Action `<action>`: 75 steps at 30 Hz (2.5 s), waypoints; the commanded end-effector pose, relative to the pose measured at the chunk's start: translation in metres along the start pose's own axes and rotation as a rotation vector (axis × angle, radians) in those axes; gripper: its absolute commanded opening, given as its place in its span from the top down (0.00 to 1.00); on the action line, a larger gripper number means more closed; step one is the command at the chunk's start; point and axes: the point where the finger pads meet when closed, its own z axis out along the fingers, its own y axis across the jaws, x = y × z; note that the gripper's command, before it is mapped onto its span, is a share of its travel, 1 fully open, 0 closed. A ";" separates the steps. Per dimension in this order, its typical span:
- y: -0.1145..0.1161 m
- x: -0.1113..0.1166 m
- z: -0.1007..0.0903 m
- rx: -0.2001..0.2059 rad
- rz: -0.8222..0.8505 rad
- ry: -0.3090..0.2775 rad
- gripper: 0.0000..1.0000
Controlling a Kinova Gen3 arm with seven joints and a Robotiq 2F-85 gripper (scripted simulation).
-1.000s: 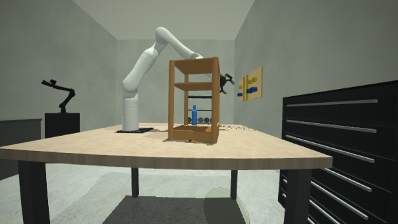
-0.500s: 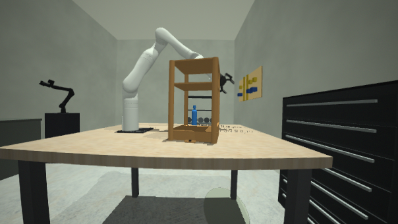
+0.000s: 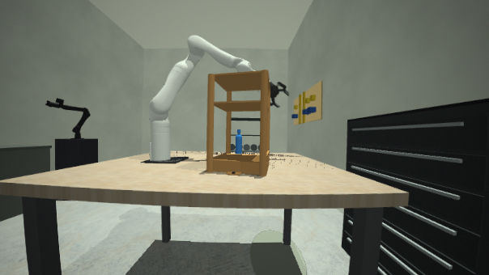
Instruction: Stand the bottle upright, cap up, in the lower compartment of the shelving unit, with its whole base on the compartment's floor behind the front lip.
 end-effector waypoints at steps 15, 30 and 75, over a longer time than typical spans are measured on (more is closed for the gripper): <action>0.037 0.031 -0.044 -0.005 -0.010 0.012 0.00; 0.028 0.037 -0.044 0.025 -0.054 0.025 0.00; -0.202 0.046 -0.190 0.922 -1.282 0.465 0.00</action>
